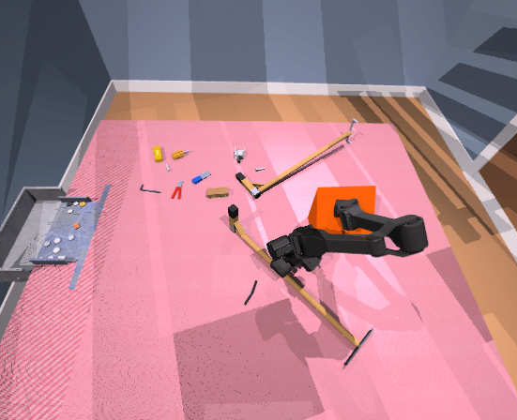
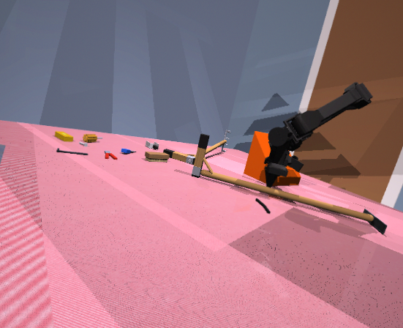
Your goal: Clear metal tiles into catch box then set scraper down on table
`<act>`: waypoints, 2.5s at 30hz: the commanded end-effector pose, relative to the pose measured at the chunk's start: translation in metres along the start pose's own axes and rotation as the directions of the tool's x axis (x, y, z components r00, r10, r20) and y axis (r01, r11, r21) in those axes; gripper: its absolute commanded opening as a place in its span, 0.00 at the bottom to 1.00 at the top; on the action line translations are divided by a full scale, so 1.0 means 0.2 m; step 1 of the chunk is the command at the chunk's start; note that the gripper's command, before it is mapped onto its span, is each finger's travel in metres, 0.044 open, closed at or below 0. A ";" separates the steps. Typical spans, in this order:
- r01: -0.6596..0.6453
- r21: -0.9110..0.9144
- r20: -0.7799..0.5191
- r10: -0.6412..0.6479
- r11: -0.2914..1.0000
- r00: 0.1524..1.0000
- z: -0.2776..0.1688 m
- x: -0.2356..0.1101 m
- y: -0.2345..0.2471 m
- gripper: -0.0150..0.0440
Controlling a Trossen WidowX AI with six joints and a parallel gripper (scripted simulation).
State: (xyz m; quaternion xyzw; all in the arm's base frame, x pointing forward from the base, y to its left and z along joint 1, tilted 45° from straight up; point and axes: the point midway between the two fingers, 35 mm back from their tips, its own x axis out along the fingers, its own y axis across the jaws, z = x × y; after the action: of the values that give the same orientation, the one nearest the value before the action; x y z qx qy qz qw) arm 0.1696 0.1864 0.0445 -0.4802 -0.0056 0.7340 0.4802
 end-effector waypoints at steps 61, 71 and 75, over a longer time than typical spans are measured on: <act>0.003 0.000 -0.006 -0.003 1.000 1.000 -0.01 -0.01 -0.33 0.25; 0.004 -0.001 -0.005 -0.004 1.000 1.000 -0.01 -0.01 -0.38 0.25; 0.004 -0.001 -0.005 -0.004 1.000 1.000 -0.01 -0.01 -0.40 0.25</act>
State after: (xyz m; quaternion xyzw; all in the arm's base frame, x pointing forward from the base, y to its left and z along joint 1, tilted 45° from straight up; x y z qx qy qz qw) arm 0.2239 0.2239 0.0805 -0.4819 -0.0037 0.7315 0.4824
